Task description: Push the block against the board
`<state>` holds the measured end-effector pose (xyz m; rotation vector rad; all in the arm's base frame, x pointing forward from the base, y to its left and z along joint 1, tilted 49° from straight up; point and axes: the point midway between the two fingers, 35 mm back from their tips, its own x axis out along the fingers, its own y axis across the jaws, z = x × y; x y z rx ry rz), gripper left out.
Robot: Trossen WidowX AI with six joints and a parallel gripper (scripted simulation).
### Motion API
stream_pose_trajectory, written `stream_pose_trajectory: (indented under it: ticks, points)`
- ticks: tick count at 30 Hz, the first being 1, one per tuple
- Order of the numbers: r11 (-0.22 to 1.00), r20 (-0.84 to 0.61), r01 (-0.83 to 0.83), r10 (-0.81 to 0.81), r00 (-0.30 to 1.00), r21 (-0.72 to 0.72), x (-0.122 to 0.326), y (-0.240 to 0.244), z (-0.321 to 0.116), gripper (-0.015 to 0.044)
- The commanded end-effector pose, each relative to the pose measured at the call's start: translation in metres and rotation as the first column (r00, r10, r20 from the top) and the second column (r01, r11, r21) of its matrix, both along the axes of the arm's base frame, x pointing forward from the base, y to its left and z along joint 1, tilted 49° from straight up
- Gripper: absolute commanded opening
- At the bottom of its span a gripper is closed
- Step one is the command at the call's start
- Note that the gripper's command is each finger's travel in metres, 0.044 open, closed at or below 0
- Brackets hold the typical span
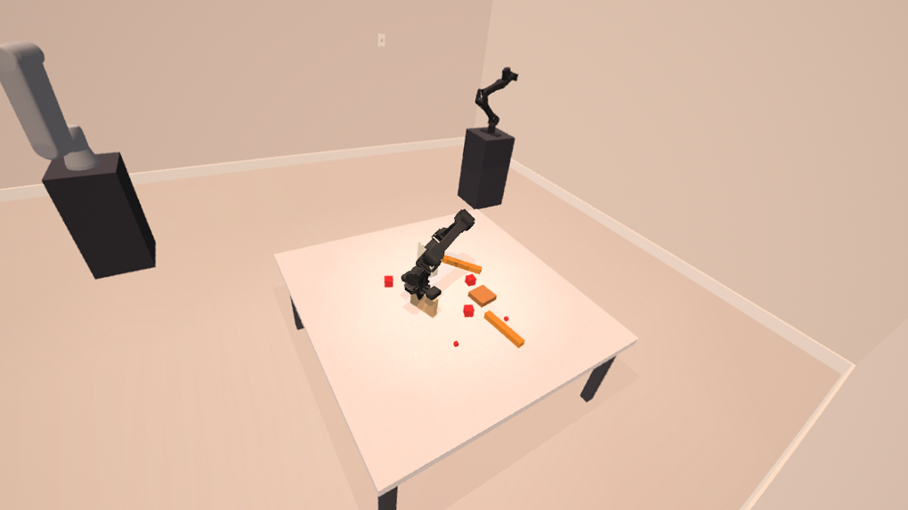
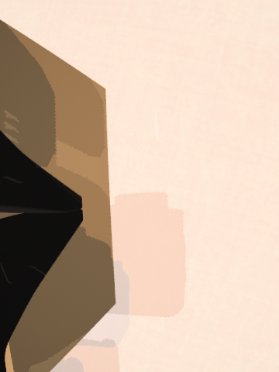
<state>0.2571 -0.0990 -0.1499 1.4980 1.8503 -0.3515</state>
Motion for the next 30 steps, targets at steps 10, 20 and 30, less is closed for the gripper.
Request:
stream_pose_trajectory:
  ticks: [10,20,30]
  points:
    - [1.0,-0.005,0.006,-0.006,1.0,0.007,-0.004,0.007,0.006,0.0]
    - [1.0,-0.005,0.006,-0.006,1.0,0.008,-0.006,0.011,0.011,0.0]
    - [1.0,-0.005,0.006,-0.006,1.0,0.008,-0.008,0.015,0.016,0.0]
